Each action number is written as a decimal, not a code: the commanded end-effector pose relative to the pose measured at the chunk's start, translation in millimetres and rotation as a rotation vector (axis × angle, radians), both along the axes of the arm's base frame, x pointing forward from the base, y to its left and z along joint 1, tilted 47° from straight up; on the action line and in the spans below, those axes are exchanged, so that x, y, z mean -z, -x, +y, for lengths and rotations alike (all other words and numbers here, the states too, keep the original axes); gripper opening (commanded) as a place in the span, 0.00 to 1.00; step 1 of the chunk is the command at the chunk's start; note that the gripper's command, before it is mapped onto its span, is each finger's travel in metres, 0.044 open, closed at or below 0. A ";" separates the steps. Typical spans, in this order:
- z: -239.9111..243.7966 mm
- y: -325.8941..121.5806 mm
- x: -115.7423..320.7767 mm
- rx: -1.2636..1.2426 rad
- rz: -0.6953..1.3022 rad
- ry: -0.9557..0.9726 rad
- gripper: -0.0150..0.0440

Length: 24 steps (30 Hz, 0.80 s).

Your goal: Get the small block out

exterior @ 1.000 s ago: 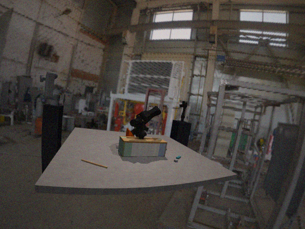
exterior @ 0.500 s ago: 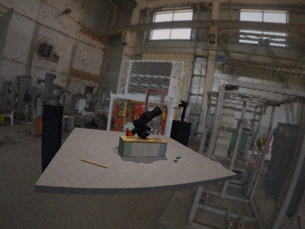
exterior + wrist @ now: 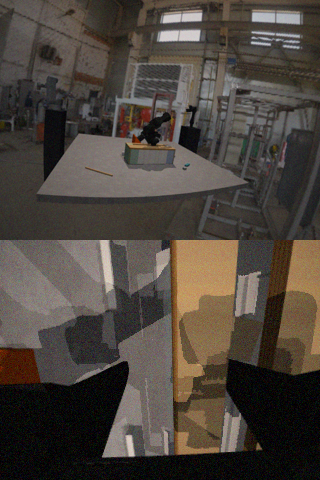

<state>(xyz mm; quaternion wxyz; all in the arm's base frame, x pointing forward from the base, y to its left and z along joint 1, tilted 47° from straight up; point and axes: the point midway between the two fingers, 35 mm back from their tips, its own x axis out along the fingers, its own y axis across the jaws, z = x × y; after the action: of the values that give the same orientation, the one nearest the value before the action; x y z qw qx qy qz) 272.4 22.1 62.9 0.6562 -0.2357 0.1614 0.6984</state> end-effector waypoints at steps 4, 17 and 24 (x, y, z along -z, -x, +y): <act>11.0 3.6 -9.2 -0.001 0.006 -0.007 0.93; 25.0 5.8 -23.9 -0.001 0.007 -0.008 0.93; 32.6 7.0 -31.8 -0.001 0.007 -0.008 0.93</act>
<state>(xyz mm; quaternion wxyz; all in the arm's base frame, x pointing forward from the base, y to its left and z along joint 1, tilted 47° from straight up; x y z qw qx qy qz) 267.8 48.3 89.8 0.6566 -0.2333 0.1619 0.6988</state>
